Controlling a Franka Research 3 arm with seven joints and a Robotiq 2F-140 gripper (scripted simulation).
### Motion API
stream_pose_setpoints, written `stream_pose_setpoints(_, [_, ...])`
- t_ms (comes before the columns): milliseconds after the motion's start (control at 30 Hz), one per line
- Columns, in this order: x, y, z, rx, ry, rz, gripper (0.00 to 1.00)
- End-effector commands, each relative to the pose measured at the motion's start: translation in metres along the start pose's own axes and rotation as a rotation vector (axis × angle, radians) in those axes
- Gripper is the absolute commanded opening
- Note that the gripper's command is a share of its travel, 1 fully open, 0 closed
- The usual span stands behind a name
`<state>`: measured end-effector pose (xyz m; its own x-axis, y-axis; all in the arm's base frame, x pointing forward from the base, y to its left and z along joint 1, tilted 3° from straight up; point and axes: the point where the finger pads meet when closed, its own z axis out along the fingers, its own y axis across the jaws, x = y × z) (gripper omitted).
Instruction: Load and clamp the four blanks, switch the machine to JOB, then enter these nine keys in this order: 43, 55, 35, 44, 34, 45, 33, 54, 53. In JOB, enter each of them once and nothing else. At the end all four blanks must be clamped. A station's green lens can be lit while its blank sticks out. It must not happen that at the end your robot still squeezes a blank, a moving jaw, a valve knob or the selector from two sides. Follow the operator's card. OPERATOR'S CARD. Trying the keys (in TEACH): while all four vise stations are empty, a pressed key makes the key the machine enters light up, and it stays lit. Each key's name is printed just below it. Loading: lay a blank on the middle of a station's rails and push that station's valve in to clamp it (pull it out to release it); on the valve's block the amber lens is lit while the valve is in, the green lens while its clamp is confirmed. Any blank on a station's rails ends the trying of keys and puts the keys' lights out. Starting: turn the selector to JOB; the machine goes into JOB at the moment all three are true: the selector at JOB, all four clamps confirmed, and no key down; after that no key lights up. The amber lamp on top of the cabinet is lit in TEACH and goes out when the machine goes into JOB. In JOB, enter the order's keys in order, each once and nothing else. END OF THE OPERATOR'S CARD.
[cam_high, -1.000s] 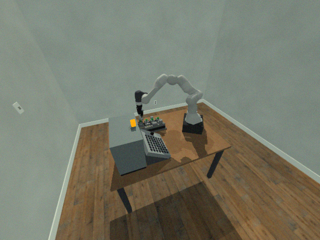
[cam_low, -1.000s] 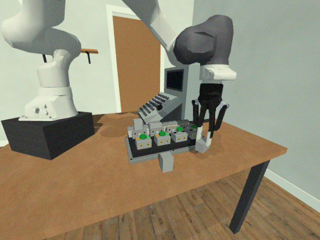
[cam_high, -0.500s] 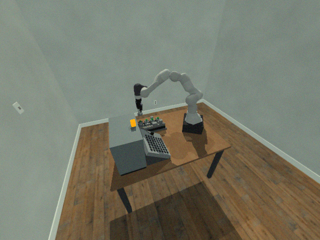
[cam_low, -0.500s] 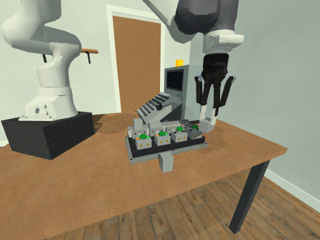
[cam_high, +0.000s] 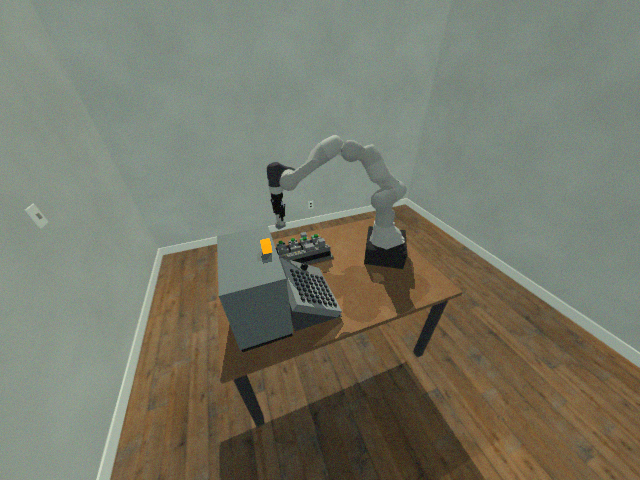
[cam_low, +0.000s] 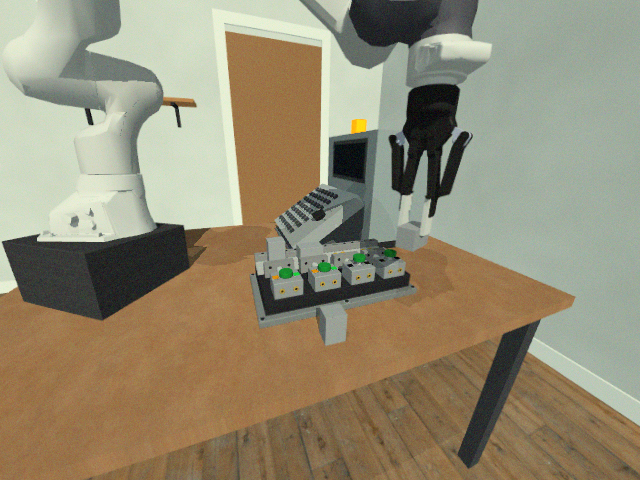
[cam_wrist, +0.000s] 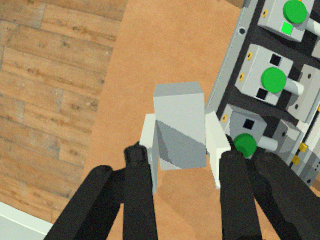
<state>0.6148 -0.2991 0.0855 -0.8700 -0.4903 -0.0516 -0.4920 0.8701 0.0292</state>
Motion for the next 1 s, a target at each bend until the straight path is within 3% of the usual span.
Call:
stream_pose_setpoints(0, [0.0,0.002,-0.003,-0.003,0.002,-0.009,0.0])
stream_pose_setpoints(167, [-0.002,0.008,-0.005,0.001,0.004,0.007,0.0])
stream_pose_setpoints(300, [-0.01,0.027,-0.01,0.012,0.007,0.057,0.0])
stream_pose_setpoints(600, [-0.027,0.115,-0.017,0.027,0.003,0.252,0.0])
stream_pose_setpoints(667, [-0.027,0.115,-0.017,0.027,0.003,0.252,0.0])
stream_pose_setpoints(833, [-0.029,0.167,-0.011,0.013,0.001,0.347,0.0])
stream_pose_setpoints(967, [-0.028,0.193,-0.005,0.002,0.001,0.39,0.0])
